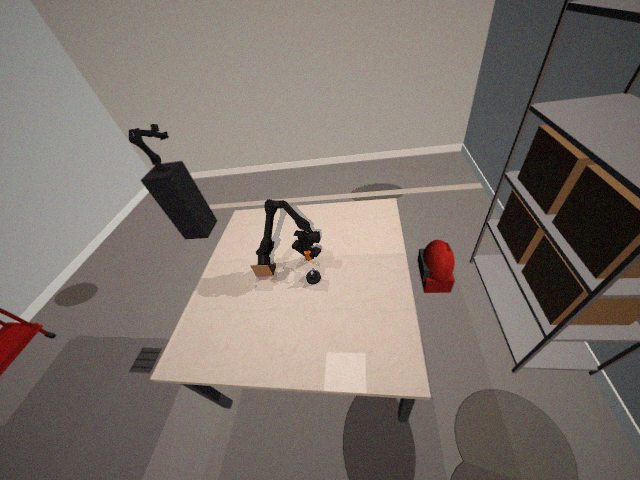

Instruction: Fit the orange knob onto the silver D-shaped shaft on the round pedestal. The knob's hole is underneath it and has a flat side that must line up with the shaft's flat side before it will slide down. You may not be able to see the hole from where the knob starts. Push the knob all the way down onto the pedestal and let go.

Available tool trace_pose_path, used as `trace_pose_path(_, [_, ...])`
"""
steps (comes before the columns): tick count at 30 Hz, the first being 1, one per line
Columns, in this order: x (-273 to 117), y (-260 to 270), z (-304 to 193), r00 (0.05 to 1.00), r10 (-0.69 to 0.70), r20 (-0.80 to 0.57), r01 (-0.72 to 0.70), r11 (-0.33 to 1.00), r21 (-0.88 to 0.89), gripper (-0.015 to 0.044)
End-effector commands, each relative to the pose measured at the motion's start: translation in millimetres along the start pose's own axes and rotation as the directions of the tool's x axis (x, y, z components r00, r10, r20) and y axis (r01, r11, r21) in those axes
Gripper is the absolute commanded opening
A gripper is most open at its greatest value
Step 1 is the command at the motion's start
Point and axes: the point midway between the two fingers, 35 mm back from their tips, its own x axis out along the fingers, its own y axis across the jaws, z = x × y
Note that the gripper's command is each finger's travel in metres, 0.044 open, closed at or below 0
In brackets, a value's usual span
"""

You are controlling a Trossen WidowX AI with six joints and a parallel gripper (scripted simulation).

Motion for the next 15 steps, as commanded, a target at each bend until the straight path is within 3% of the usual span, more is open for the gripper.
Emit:
trace_pose_path(1, [1.7, 1.5, -0.2, 1.000, 0.005, 0.002, -0.005, 1.000, 0.006, 0.0204])
trace_pose_path(8, [1.7, 1.5, -0.2, 1.000, 0.005, 0.002, -0.005, 1.000, 0.006, 0.0138])
trace_pose_path(13, [-11.9, -2.3, 0.1, 1.000, -0.005, 0.000, 0.005, 1.000, 0.013, 0.0006])
trace_pose_path(15, [-23.2, -4.8, 0.2, 1.000, -0.011, -0.002, 0.011, 1.000, 0.018, 0.0000])
